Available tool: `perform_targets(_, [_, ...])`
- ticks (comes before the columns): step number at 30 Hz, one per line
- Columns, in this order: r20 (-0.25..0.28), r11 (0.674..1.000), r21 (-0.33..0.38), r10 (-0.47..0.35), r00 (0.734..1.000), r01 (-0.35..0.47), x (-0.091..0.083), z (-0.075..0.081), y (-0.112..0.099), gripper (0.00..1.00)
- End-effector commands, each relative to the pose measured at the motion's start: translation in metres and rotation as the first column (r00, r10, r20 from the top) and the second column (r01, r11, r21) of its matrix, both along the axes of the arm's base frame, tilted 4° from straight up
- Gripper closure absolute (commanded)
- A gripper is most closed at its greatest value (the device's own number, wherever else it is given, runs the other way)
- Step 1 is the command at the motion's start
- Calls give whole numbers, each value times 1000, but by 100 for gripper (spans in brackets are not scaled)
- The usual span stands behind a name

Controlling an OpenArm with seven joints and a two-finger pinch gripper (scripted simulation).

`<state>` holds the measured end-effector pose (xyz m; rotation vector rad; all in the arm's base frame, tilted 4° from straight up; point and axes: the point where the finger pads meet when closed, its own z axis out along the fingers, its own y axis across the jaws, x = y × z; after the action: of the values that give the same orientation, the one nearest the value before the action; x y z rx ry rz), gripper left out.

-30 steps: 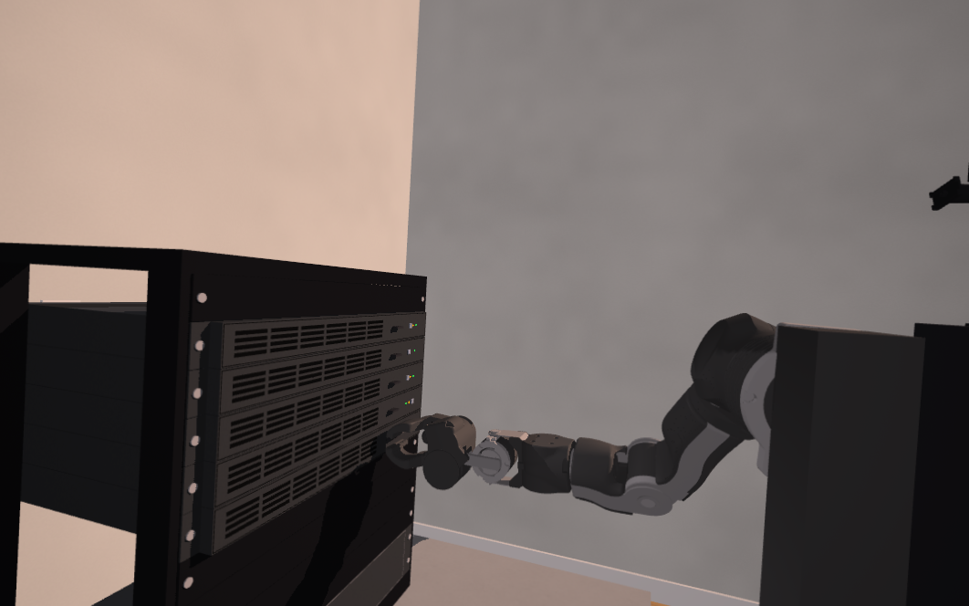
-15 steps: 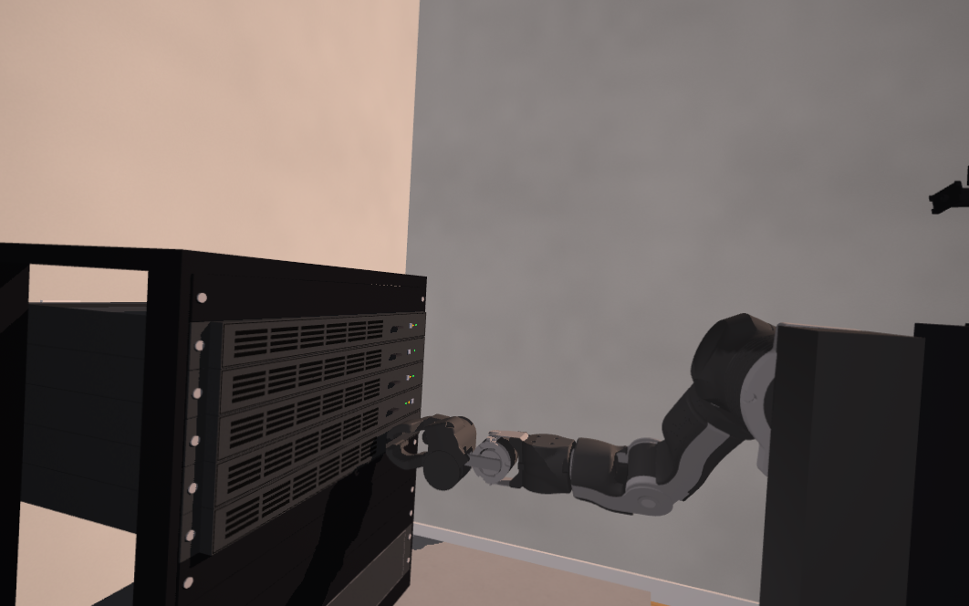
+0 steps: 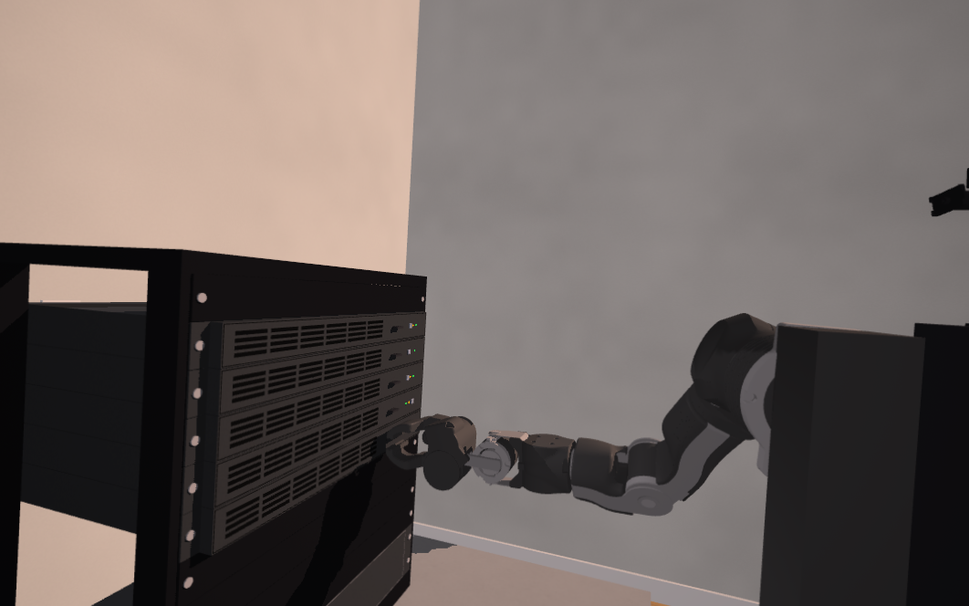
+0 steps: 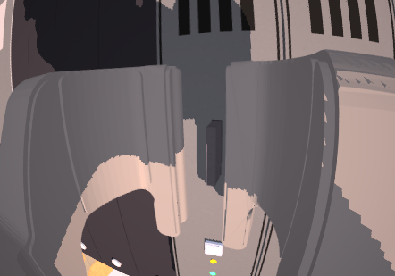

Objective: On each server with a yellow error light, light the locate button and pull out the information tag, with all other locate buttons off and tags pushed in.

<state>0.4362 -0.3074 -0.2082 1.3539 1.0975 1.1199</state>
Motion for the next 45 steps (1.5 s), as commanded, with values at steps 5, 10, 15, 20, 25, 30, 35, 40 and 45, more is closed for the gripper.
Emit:
perform_targets(5, [5,1000,0,-2,1000,2,1,1,-2,90])
perform_targets(10, [5,1000,0,-2,1000,2,6,1,-4,90])
perform_targets(15, [7,1000,0,-1,1000,1,7,1,-3,90])
perform_targets(20, [7,1000,0,-1,1000,1,7,1,-3,90])
perform_targets(25, [7,1000,0,-1,1000,1,7,1,-3,90])
perform_targets(30, [8,1000,0,0,1000,0,7,2,-3,100])
perform_targets(35, [8,1000,0,0,1000,0,7,2,-3,100])
perform_targets(40, [8,1000,0,0,1000,0,7,2,-3,100])
perform_targets(45, [8,1000,0,0,1000,0,7,2,-3,100])
